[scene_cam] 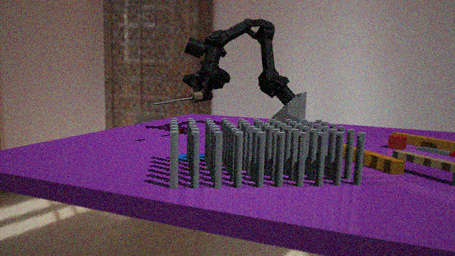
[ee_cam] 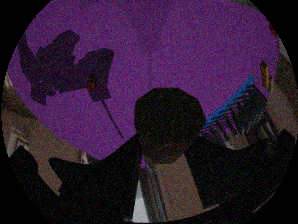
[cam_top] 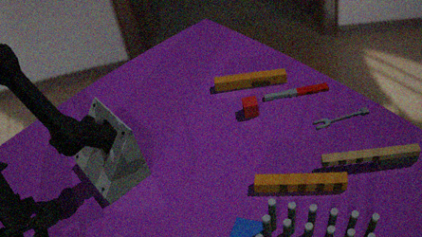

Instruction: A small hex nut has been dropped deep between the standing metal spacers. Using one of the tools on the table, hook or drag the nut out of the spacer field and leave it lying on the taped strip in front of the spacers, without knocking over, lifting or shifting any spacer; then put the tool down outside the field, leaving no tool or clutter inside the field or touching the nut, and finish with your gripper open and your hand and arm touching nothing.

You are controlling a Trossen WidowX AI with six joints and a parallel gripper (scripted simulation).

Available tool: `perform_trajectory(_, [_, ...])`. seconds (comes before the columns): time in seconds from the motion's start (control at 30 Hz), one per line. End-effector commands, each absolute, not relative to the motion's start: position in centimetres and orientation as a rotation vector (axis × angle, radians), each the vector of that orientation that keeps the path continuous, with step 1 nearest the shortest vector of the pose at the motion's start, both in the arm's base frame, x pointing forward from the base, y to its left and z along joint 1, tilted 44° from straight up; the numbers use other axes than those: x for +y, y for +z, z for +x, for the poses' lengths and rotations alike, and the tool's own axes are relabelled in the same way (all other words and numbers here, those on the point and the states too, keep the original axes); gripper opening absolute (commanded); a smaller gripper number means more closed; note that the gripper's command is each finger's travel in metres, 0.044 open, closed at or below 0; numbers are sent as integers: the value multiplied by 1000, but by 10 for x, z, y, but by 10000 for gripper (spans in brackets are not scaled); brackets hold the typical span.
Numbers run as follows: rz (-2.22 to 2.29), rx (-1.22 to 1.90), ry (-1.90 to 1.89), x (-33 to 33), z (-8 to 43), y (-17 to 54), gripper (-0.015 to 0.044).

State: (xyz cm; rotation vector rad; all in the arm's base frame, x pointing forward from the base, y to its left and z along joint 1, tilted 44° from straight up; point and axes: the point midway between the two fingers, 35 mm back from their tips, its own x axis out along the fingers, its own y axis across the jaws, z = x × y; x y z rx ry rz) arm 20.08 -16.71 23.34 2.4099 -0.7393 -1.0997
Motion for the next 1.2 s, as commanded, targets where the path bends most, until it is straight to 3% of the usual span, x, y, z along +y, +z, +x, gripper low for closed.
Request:
perform_trajectory(0.0, [2446, -826, -1034, -176, 193, 250, 0])
perform_trajectory(1.17, [2432, -1491, -647, -217, 95, 342, 0])
